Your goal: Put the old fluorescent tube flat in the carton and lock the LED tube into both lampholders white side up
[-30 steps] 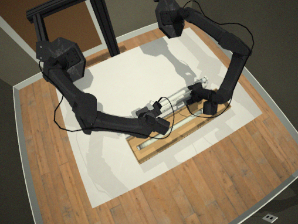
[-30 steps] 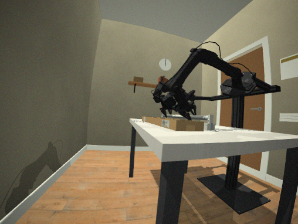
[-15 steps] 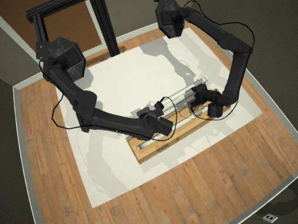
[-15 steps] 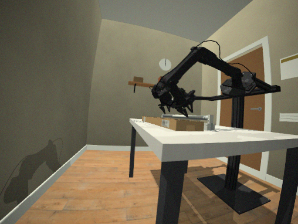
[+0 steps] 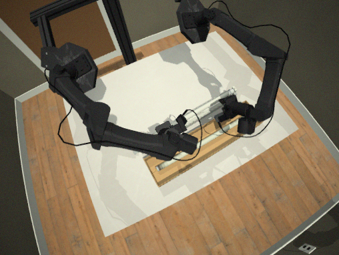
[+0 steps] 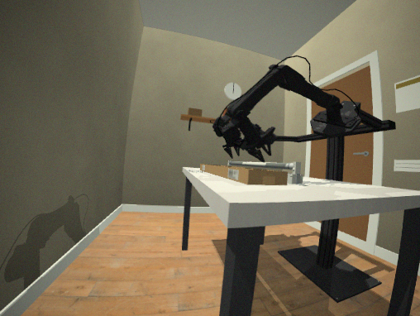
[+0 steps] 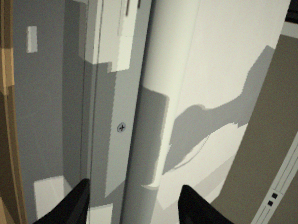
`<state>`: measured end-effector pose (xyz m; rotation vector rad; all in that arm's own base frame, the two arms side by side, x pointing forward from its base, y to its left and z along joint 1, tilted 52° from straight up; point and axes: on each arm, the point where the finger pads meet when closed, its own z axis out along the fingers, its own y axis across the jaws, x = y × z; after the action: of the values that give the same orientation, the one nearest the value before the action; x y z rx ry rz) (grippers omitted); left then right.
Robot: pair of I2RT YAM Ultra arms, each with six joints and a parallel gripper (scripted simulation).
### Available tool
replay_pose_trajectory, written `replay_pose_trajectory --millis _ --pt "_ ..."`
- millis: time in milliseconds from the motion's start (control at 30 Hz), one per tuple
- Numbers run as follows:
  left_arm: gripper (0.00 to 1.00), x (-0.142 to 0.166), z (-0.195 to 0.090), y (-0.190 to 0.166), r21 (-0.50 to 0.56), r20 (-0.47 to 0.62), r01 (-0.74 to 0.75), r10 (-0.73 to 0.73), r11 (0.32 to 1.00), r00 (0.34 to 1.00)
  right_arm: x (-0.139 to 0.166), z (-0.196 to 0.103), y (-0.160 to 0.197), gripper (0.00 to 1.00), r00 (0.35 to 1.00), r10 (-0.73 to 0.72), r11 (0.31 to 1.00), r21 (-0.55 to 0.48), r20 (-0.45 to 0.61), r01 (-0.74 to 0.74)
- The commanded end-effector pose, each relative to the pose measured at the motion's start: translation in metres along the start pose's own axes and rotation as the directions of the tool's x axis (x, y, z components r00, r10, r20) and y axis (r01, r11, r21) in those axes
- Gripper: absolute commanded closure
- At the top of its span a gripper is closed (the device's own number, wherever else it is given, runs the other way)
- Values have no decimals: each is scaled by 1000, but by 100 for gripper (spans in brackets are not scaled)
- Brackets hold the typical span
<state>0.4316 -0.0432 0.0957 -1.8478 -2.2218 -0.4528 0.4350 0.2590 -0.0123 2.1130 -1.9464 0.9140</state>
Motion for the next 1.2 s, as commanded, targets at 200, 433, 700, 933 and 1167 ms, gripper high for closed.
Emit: replay_pose_trajectory --millis 200,433,700,933,1167 --pt "51 -16 -10 5 -93 14 -29 31 995 999 -20 -17 -12 51 999 -13 993 117 46 8" --pt "51 -23 -11 7 -162 16 -41 44 986 999 -29 -18 -17 51 998 -28 981 191 59 16" --pt "51 -33 -9 13 -256 16 -43 48 966 999 -41 -19 -24 51 996 -38 955 295 77 14" --pt "51 -38 -7 8 -287 8 -57 62 956 998 -43 -19 -20 51 996 -52 943 331 70 26" --pt "51 -44 -5 10 -355 10 -51 59 933 998 -49 -17 -20 51 996 -56 916 400 76 21"
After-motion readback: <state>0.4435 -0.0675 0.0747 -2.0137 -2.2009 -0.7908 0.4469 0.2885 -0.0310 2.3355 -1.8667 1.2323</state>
